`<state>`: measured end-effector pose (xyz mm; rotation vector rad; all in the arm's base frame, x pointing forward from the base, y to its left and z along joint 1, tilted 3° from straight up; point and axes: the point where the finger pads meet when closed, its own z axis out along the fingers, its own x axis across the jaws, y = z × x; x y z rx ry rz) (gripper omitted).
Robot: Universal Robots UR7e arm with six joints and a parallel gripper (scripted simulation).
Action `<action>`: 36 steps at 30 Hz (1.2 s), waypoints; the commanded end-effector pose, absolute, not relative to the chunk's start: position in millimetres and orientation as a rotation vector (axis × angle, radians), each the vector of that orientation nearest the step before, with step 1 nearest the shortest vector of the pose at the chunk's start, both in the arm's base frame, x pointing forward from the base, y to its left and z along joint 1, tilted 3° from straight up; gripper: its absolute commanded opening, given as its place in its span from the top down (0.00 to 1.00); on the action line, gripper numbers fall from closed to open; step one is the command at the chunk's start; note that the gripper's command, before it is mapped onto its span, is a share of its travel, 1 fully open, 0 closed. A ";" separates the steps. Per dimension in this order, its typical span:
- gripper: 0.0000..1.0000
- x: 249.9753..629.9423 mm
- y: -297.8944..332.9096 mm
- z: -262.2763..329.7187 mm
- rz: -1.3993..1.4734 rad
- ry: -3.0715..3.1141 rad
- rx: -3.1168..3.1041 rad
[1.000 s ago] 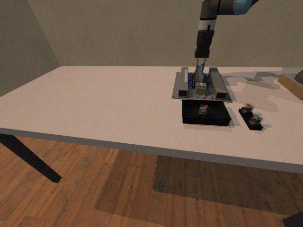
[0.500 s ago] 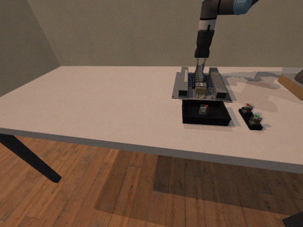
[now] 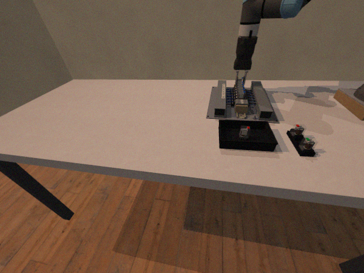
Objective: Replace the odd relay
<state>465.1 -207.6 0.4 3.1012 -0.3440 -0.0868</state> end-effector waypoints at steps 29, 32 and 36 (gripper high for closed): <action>1.00 465.3 -208.0 -2.6 -0.084 -0.344 3.100; 1.00 465.3 -208.0 -2.6 -0.084 -0.344 3.100; 1.00 465.3 -208.0 -2.6 -0.084 -0.344 3.100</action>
